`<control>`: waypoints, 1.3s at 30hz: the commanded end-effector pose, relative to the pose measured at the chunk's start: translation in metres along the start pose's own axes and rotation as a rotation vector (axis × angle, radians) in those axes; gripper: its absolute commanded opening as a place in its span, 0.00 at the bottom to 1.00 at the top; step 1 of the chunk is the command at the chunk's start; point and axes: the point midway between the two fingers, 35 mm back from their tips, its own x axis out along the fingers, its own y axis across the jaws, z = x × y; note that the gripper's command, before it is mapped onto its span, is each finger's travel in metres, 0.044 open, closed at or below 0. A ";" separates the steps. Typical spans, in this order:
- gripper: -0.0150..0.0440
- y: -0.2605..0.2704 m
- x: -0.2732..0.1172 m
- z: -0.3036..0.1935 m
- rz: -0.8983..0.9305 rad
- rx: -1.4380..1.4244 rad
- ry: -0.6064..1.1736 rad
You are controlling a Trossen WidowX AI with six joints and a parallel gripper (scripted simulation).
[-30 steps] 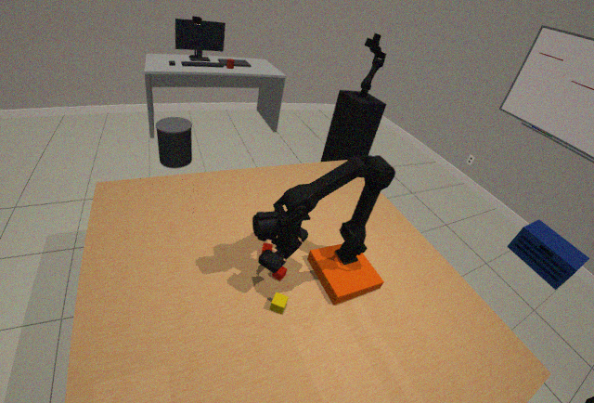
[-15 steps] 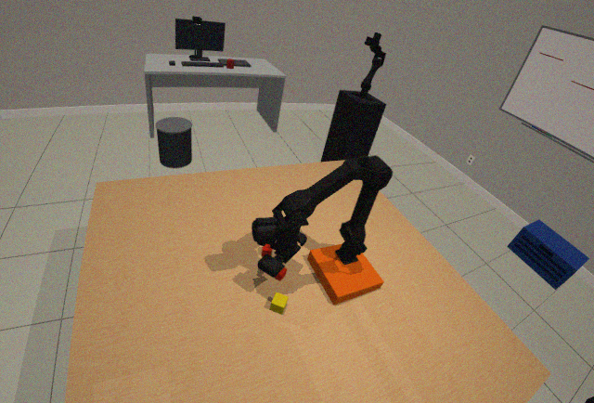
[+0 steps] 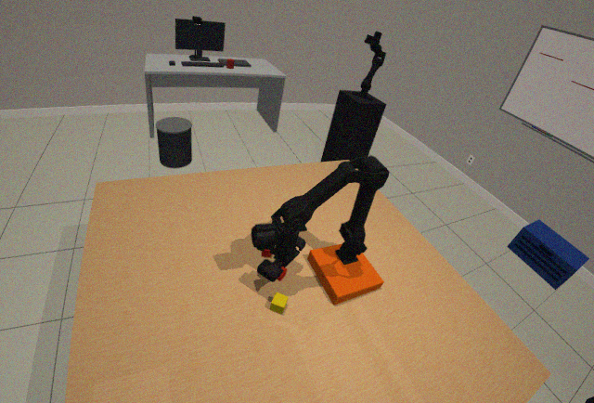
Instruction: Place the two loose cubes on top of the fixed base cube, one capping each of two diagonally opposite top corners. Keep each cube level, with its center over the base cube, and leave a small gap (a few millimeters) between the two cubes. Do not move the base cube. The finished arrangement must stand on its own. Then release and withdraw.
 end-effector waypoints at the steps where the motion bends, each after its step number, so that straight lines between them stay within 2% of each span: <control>1: 0.61 -0.003 0.006 -0.002 -0.013 0.006 0.005; 5: 0.44 -0.003 0.006 -0.002 -0.013 0.006 0.005; 11: 0.43 -0.002 0.001 -0.001 -0.013 0.006 0.005; 39: 0.43 0.003 -0.086 0.001 -0.012 0.006 0.005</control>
